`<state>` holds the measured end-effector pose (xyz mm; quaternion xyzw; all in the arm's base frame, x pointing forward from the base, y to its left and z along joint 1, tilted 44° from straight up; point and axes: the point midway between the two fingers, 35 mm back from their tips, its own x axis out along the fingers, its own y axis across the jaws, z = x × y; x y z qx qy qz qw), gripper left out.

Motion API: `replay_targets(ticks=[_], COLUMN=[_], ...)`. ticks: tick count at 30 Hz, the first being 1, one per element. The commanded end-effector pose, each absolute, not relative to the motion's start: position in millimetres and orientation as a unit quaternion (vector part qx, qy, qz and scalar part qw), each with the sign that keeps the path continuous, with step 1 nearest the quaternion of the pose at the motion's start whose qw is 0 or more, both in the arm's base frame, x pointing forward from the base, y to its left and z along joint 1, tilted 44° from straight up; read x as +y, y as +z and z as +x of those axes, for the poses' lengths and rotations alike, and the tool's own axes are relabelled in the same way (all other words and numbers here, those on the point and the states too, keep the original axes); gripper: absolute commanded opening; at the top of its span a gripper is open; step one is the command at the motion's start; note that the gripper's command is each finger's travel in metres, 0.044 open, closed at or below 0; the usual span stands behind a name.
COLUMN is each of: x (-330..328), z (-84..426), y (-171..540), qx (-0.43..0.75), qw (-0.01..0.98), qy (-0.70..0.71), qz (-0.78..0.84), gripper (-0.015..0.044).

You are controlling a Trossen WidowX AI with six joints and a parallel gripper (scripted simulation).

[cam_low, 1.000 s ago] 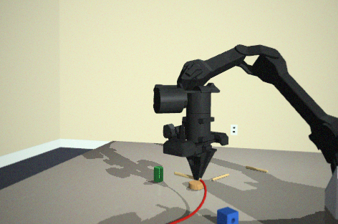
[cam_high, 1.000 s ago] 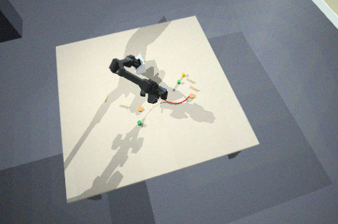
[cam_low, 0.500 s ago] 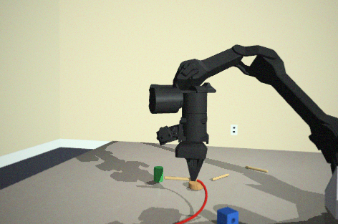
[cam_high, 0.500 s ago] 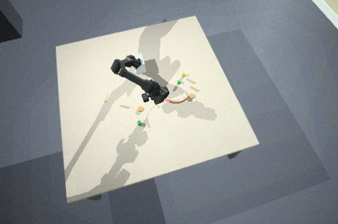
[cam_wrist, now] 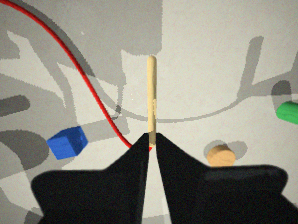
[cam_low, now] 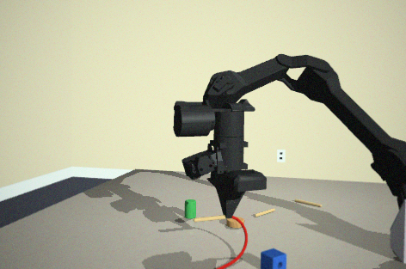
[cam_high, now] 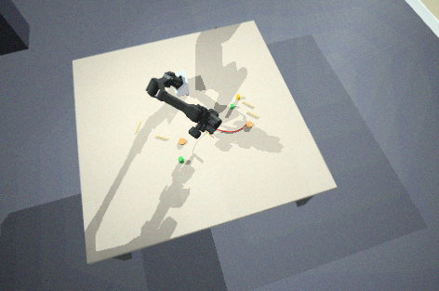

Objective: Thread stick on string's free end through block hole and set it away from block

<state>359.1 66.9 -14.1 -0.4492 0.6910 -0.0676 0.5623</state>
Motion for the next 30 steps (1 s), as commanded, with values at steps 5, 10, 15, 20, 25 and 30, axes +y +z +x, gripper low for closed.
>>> replay_targets(ticks=[5,10,15,20,25,30], x=[72.1,74.1,76.1,78.1,80.1,82.0], z=[363.3,365.8,368.2,370.6,373.0,375.3], y=[-17.0,-19.0,-20.9,-22.9,-25.0,-27.1], qx=[0.693,0.687,0.676,0.659,0.638,0.611], qw=[0.493,0.445,0.393,0.339,0.281,0.222], qy=[0.034,0.095,0.155,0.214,0.271,0.326], qz=[-0.525,-0.567,-0.604,-0.636,-0.664,-0.686], gripper=[0.0000,0.0000,0.0000,0.0000,0.0000,0.0000])
